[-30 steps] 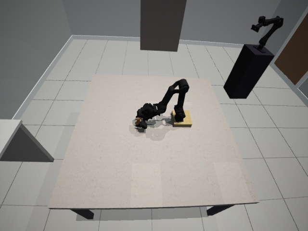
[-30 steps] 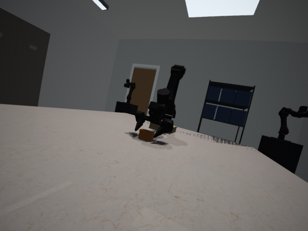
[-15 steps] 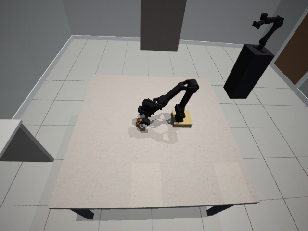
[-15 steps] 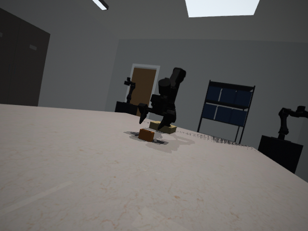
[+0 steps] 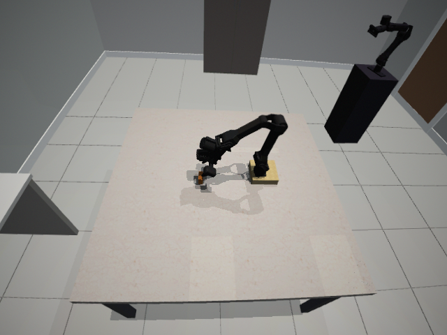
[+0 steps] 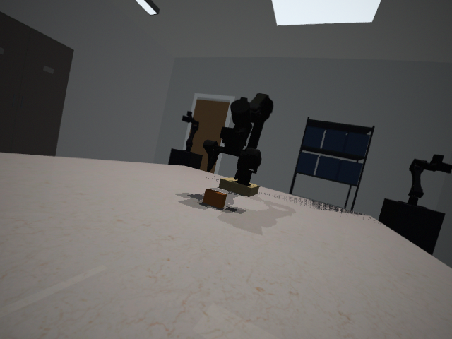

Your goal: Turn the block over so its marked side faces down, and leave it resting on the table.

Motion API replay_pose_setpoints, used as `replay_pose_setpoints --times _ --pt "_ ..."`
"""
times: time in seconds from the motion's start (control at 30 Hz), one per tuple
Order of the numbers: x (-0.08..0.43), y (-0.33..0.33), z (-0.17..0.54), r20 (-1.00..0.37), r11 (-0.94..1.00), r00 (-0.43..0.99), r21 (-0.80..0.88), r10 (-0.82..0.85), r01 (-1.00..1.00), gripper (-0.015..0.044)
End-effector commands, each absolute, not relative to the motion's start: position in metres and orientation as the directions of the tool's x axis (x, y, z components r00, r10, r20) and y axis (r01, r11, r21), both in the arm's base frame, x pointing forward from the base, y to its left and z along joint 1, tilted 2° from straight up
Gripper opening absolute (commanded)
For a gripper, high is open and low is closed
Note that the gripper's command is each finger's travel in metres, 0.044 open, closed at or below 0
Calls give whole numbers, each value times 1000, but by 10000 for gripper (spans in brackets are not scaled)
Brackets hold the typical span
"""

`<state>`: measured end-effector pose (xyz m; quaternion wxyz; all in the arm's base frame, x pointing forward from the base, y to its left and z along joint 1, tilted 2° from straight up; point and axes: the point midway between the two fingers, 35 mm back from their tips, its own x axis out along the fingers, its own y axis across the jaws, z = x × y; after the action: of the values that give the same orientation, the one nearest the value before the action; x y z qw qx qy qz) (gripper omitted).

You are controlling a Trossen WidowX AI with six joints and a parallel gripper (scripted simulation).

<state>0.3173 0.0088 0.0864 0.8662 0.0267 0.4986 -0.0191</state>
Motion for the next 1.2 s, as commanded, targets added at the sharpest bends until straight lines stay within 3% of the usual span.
replay_pose_setpoints --times 0.0,0.33,0.7,1.17 --pt "329 8 89 -932 997 363 35 5 75 440" --pt "342 7 108 -999 998 42 29 27 53 440" --pt "342 7 109 -999 998 36 29 27 52 440" --pt "343 8 60 -999 998 36 29 27 52 440"
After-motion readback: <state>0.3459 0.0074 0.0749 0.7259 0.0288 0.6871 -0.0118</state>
